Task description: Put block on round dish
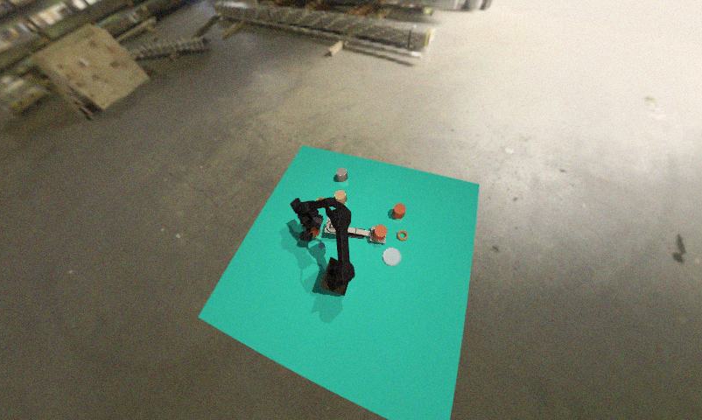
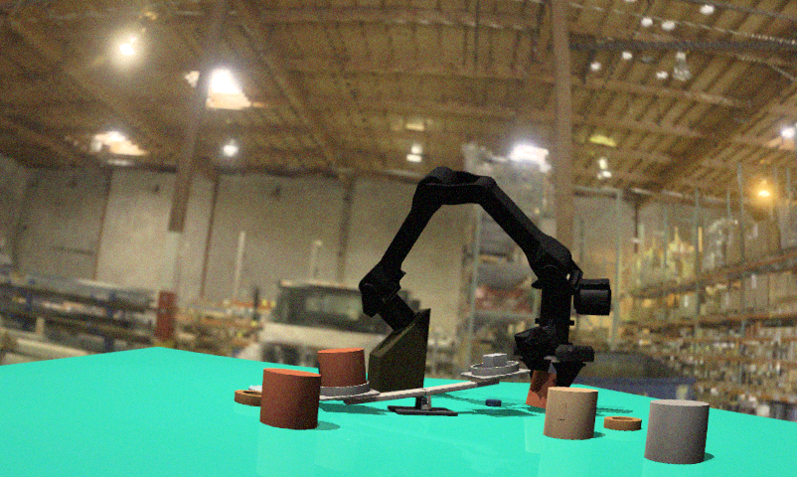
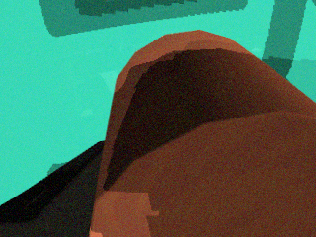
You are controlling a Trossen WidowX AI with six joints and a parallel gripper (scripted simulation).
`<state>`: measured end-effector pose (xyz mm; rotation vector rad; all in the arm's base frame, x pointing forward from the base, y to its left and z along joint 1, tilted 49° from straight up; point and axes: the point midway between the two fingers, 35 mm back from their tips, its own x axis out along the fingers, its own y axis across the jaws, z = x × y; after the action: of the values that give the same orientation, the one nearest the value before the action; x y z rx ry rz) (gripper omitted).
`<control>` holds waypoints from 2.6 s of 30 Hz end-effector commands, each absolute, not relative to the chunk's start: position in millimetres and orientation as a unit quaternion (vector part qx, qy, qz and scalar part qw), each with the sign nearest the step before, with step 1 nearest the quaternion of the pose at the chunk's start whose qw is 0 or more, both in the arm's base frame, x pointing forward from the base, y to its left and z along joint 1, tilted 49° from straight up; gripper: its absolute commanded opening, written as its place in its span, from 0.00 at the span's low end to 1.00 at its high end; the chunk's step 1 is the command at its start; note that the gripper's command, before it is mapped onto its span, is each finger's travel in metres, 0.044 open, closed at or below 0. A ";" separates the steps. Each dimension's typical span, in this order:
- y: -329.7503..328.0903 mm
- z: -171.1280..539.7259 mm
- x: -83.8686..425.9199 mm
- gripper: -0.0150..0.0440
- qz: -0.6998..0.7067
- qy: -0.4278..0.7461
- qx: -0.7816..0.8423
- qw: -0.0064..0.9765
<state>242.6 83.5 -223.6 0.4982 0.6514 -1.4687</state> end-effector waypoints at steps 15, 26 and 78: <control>99.4 -210.6 244.3 1.00 -0.649 0.290 0.221 0.668; 120.9 -169.7 251.1 0.87 -0.646 0.294 0.217 0.671; 36.6 -91.7 278.8 0.52 -0.635 0.316 0.186 0.680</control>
<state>278.3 37.1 -91.4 0.4212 0.7126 -1.4322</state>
